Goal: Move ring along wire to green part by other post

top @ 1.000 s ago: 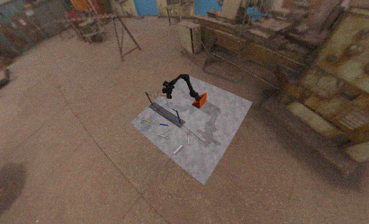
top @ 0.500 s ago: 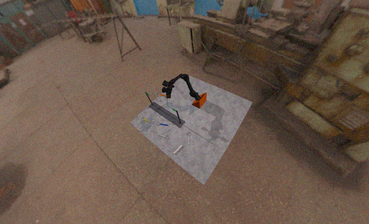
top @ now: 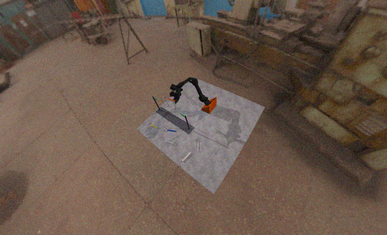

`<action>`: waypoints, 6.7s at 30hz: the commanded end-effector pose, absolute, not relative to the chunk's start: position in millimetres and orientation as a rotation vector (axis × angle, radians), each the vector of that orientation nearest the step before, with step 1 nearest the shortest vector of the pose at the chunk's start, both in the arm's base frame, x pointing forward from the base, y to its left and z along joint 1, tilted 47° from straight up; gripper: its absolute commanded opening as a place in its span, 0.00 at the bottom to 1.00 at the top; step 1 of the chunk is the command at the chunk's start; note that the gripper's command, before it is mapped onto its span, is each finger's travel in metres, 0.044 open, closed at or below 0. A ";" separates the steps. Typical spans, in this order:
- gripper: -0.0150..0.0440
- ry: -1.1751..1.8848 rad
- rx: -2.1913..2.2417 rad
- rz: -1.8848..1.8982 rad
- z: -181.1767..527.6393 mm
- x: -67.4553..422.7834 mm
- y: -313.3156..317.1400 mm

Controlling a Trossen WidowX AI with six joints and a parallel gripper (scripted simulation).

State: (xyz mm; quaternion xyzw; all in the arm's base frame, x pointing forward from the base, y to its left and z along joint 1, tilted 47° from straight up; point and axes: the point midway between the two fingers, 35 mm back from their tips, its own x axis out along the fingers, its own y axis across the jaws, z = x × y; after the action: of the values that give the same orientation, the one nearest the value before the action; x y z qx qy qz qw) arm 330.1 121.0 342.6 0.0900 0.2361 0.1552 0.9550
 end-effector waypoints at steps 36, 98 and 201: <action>0.00 0.473 -0.297 0.182 343.9 332.3 108.5; 0.00 0.419 -1.044 -0.050 357.1 334.6 93.0; 0.00 0.161 -2.274 -0.385 394.6 342.6 96.3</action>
State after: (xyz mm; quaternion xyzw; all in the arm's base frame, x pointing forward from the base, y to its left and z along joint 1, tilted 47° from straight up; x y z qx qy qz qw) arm 342.5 94.7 394.7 -0.8916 0.0689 -0.1496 0.4218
